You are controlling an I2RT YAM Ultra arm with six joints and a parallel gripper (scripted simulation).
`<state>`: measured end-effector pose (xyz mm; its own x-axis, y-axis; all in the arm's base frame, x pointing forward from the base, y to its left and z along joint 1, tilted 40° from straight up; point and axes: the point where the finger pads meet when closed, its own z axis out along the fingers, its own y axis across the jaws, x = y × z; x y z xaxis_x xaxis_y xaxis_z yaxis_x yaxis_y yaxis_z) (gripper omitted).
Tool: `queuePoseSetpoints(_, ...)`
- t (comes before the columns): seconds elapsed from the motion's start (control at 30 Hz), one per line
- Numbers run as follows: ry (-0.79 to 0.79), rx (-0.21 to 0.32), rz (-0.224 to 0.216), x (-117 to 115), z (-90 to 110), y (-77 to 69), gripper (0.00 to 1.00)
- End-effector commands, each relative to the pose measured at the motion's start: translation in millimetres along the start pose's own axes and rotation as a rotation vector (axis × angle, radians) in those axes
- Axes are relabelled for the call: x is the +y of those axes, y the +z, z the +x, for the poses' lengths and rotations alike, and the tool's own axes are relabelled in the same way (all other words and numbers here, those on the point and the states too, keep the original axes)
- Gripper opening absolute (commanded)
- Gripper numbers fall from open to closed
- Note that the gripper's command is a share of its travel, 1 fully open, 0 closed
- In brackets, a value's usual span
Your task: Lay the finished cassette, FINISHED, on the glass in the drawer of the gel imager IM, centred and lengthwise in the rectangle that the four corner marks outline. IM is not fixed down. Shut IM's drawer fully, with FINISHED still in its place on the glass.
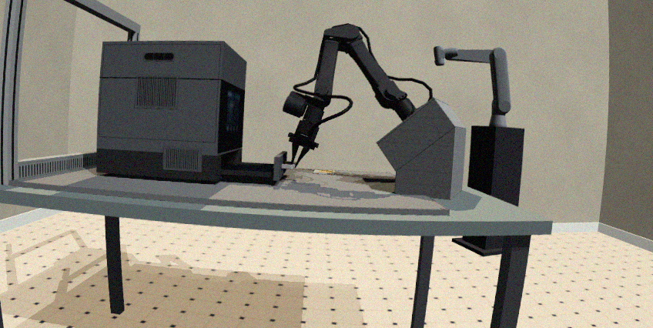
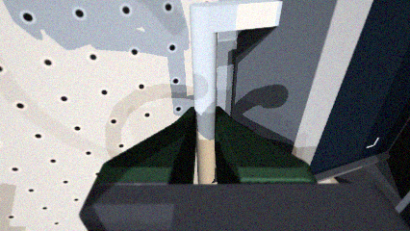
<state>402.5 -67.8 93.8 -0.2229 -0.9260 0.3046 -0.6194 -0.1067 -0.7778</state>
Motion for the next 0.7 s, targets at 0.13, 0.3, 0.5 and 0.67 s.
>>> queuePoseSetpoints(0.13, -0.011, 0.005, -0.070, 28.1, -2.4, -12.2, 0.00)
queuePoseSetpoints(0.3, -0.011, 0.005, -0.070, 34.5, -2.3, -14.3, 0.00)
queuePoseSetpoints(0.5, -0.011, 0.005, -0.070, 42.3, -2.2, -16.7, 0.00)
queuePoseSetpoints(0.67, -0.011, 0.005, -0.070, 47.4, -2.2, -18.4, 0.00)
